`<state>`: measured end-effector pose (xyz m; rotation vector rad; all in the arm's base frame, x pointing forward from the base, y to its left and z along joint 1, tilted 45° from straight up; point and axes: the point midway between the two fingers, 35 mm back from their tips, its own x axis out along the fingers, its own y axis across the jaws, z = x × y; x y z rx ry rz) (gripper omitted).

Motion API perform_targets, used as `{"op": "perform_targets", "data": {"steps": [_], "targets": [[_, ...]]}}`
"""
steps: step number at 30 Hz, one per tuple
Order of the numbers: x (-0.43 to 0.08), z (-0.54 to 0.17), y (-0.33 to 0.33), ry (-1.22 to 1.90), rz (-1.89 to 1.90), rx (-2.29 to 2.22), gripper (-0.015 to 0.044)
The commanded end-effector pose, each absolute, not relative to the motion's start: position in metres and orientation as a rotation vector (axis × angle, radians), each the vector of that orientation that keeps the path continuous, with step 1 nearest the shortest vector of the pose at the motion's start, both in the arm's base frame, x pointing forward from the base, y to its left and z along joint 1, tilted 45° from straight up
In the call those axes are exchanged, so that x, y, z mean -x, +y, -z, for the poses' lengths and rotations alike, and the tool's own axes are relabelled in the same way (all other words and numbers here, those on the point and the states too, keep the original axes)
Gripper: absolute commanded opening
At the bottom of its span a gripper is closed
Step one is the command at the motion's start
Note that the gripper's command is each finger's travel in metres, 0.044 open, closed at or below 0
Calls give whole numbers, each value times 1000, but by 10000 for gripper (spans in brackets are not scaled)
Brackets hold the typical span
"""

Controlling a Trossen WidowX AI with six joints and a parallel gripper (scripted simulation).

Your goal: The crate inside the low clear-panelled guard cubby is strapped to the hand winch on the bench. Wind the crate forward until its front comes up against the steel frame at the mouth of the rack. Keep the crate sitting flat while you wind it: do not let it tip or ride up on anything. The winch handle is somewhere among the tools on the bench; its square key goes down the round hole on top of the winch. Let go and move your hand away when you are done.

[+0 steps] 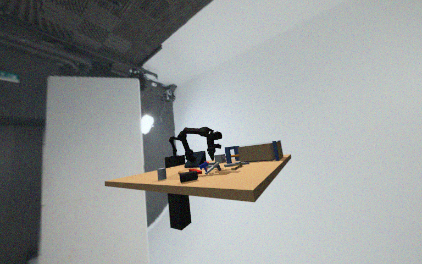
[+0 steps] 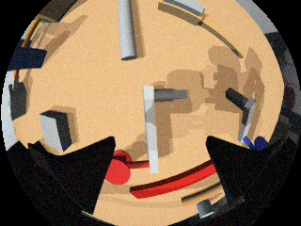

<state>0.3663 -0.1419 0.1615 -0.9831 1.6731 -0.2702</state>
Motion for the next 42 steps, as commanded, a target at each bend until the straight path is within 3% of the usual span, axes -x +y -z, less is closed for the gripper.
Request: {"op": "perform_targets", "data": {"steps": [1,37,42], "targets": [[-359,-158,-143,1713,216,1000,440],[-346,-116,-185,1714,218,1001,440],[-348,-120,-185,1706,230,999,407]]}}
